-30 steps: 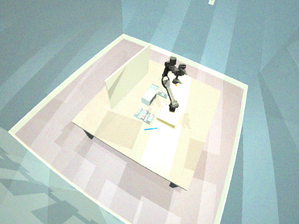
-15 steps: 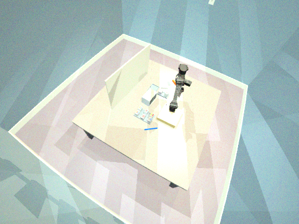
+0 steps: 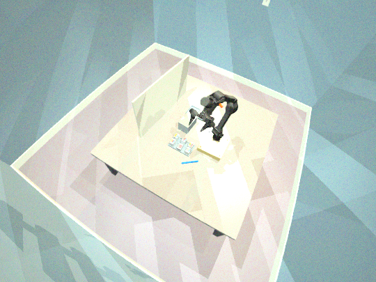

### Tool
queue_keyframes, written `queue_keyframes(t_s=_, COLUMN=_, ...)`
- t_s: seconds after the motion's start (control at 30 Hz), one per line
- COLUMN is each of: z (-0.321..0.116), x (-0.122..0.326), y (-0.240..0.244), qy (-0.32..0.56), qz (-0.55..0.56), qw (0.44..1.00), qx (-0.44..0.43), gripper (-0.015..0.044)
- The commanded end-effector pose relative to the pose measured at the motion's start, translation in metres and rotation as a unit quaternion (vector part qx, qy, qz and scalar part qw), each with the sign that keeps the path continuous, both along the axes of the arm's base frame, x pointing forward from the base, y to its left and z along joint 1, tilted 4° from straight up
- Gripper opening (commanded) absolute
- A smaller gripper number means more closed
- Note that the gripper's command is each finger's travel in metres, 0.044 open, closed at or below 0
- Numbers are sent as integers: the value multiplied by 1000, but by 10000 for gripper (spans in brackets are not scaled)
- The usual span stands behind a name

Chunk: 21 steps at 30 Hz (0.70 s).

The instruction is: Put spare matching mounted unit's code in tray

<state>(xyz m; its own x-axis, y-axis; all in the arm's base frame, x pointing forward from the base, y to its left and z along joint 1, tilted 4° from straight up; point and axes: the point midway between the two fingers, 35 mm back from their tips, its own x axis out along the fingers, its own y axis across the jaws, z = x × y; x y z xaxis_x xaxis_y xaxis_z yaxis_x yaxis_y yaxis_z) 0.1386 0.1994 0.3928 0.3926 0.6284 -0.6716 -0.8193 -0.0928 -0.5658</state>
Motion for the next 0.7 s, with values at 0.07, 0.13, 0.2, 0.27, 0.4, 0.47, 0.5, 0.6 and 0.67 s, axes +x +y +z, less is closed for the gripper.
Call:
queue_keyframes(t_s=0.07, z=-34, x=80, y=-24, qy=115, qz=-214, qw=970, qx=-14, gripper=440)
queue_keyframes(t_s=0.13, z=-47, x=105, y=-39, qy=149, qz=-284, qw=947, qx=-16, gripper=440)
queue_keyframes(t_s=0.2, z=-61, x=129, y=-58, qy=183, qz=-352, qw=918, qx=-15, gripper=440)
queue_keyframes(t_s=0.27, z=-75, x=150, y=-80, qy=215, qz=-418, qw=882, qx=-12, gripper=440)
queue_keyframes(t_s=0.4, z=-103, x=186, y=-134, qy=276, qz=-550, qw=788, qx=2, gripper=440)
queue_keyframes(t_s=0.47, z=-118, x=200, y=-165, qy=304, qz=-614, qw=728, qx=13, gripper=440)
queue_keyframes(t_s=0.5, z=-125, x=205, y=-180, qy=316, qz=-643, qw=698, qx=18, gripper=440)
queue_keyframes(t_s=0.6, z=-147, x=215, y=-227, qy=347, qz=-720, qw=600, qx=36, gripper=440)
queue_keyframes(t_s=0.67, z=-162, x=217, y=-260, qy=365, qz=-764, qw=531, qx=49, gripper=440)
